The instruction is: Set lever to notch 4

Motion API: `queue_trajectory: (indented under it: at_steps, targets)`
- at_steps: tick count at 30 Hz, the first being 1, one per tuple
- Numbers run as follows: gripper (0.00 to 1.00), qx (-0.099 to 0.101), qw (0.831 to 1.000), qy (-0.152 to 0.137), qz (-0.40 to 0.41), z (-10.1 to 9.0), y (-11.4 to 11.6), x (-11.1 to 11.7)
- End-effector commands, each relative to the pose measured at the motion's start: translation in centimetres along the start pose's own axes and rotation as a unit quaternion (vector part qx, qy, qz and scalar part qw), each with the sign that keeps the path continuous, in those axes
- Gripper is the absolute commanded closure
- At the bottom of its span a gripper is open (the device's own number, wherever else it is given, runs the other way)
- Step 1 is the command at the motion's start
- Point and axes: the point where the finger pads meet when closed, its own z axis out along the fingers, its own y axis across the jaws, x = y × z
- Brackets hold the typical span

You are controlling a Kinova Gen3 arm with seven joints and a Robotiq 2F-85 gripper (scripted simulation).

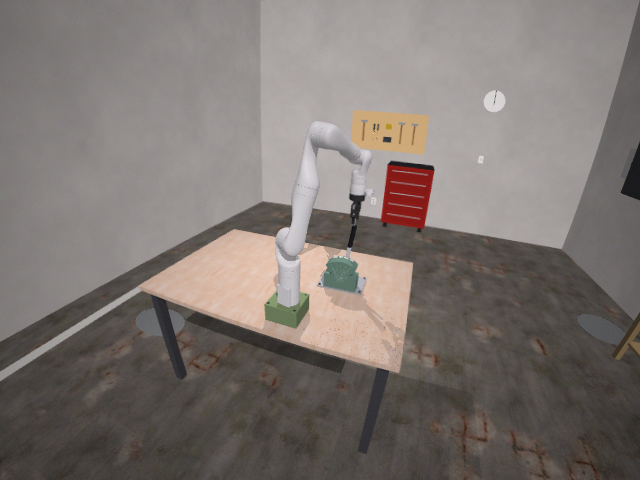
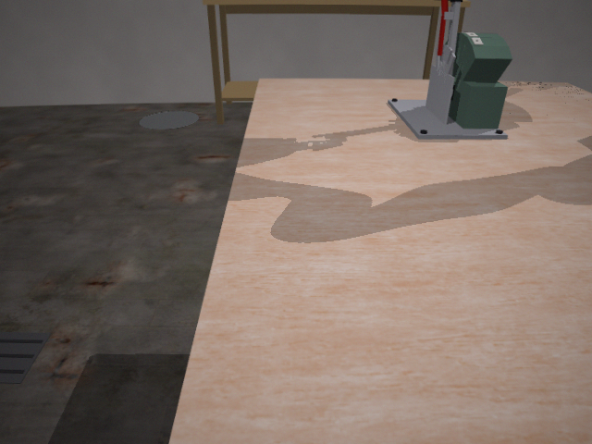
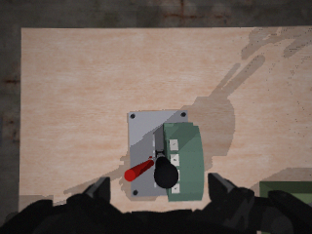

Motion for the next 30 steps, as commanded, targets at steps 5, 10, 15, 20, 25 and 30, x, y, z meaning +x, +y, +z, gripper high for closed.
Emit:
queue_trajectory:
  at_steps: [5, 10, 15, 20, 25, 30]
  targets:
    - [0.02, -0.001, 1.000, -0.001, 0.000, 1.2, 0.1, 0.0]
    - [0.02, -0.001, 1.000, -0.001, 0.000, 2.1, 0.1, 0.0]
    - [0.02, -0.001, 1.000, -0.001, 0.000, 3.0, 0.1, -0.1]
    - [0.02, -0.001, 1.000, -0.001, 0.000, 4.0, 0.1, -0.1]
    - [0.02, -0.001, 1.000, -0.001, 0.000, 4.8, 0.1, -0.1]
    - [0.02, -0.001, 1.000, -0.001, 0.000, 5.2, 0.1, -0.1]
